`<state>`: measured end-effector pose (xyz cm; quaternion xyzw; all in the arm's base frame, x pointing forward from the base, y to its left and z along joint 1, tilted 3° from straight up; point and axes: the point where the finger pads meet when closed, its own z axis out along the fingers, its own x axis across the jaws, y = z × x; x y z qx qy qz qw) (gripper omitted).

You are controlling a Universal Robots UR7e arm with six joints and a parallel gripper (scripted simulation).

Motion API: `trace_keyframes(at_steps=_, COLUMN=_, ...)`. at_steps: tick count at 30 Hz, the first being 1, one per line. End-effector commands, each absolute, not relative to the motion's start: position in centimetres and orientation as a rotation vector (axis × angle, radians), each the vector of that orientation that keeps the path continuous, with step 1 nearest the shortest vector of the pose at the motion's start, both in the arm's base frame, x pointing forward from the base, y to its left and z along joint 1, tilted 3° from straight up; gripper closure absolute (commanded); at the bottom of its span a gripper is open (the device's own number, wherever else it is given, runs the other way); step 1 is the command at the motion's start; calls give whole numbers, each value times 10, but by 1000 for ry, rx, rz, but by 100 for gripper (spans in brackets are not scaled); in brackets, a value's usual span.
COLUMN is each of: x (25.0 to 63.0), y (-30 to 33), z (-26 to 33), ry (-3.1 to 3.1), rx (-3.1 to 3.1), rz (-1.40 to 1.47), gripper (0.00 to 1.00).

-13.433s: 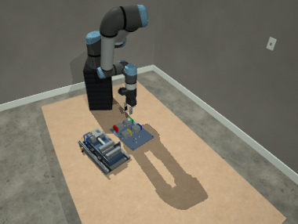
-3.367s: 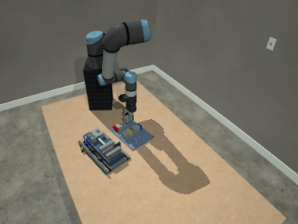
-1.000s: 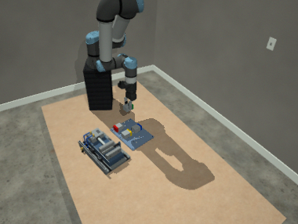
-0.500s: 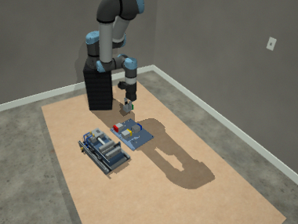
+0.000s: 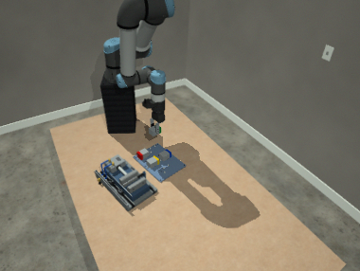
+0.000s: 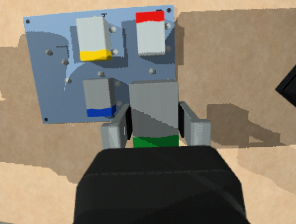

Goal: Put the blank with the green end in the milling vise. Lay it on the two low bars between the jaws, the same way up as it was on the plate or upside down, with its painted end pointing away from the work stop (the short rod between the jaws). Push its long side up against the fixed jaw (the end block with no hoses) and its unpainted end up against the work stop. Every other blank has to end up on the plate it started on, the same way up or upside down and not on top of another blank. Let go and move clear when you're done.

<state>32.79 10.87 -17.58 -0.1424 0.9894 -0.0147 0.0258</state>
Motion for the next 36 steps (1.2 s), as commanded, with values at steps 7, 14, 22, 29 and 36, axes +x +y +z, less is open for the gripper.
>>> trace_keyframes(at_steps=7, x=328, y=109, z=-177, ry=3057, rx=-440, rz=-46, gripper=100)
trace_keyframes(at_steps=14, x=328, y=109, z=-177, ry=3057, rx=-440, rz=-46, gripper=100)
trace_keyframes(at_steps=22, x=328, y=109, z=-178, ry=3057, rx=-440, rz=-46, gripper=100)
trace_keyframes(at_steps=29, x=328, y=109, z=-178, ry=3057, rx=-440, rz=-46, gripper=100)
trace_keyframes(at_steps=36, x=328, y=109, z=-179, ry=3084, rx=-86, rz=-36, gripper=100)
